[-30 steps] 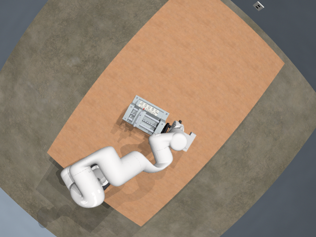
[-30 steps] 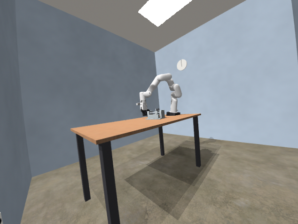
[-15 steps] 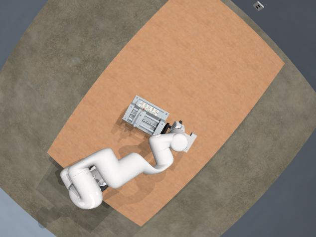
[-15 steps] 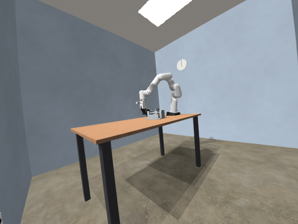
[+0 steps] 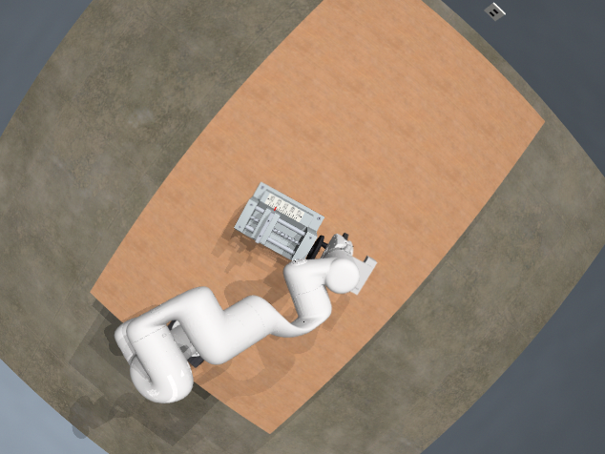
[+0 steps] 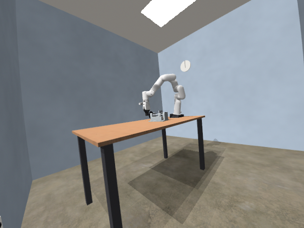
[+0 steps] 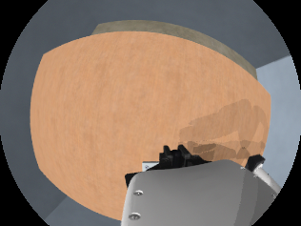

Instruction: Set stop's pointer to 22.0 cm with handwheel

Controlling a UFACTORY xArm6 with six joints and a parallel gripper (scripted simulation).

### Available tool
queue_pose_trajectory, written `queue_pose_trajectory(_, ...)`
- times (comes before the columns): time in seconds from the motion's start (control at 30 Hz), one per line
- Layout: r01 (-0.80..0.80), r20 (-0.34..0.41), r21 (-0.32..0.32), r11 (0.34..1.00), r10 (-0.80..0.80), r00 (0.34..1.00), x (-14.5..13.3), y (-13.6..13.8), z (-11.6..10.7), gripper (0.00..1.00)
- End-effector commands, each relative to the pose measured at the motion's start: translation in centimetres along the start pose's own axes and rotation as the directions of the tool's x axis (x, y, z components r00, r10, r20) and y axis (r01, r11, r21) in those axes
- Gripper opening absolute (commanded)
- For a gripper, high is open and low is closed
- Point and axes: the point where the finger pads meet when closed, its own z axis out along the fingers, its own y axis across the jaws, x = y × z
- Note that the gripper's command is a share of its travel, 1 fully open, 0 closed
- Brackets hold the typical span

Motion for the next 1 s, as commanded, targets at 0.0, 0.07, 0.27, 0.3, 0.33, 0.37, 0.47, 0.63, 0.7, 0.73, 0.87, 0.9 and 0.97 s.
queue_pose_trajectory(0.0,0.0,-0.002,0.002,1.0,0.0,1.0,0.07,0.06,-0.33,0.06)
queue_pose_trajectory(0.07,0.0,-0.002,0.002,1.0,0.0,1.0,0.07,0.11,-0.42,0.06)
queue_pose_trajectory(0.27,0.0,-0.002,0.002,1.0,0.0,1.0,0.07,0.26,-0.63,0.06)
queue_pose_trajectory(0.3,0.0,-0.002,0.002,1.0,0.0,1.0,0.07,0.29,-0.66,0.06)
queue_pose_trajectory(0.33,0.0,-0.002,0.002,1.0,0.0,1.0,0.07,0.29,-0.66,0.06)
queue_pose_trajectory(0.37,0.0,-0.002,0.002,1.0,0.0,1.0,0.07,0.29,-0.66,0.06)
queue_pose_trajectory(0.47,0.0,-0.002,0.002,1.0,0.0,1.0,0.07,0.35,-0.74,0.06)
queue_pose_trajectory(0.63,0.0,-0.002,0.002,1.0,0.0,1.0,0.07,0.43,-0.84,0.06)
queue_pose_trajectory(0.7,0.0,-0.002,0.002,1.0,0.0,1.0,0.07,0.45,-0.87,0.06)
queue_pose_trajectory(0.73,0.0,-0.002,0.002,1.0,0.0,1.0,0.07,0.46,-0.88,0.06)
queue_pose_trajectory(0.87,0.0,-0.002,0.002,1.0,0.0,1.0,0.07,0.5,-0.92,0.06)
queue_pose_trajectory(0.9,0.0,-0.002,0.002,1.0,0.0,1.0,0.07,0.5,-0.92,0.06)
queue_pose_trajectory(0.97,0.0,-0.002,0.002,1.0,0.0,1.0,0.07,0.5,-0.93,0.06)
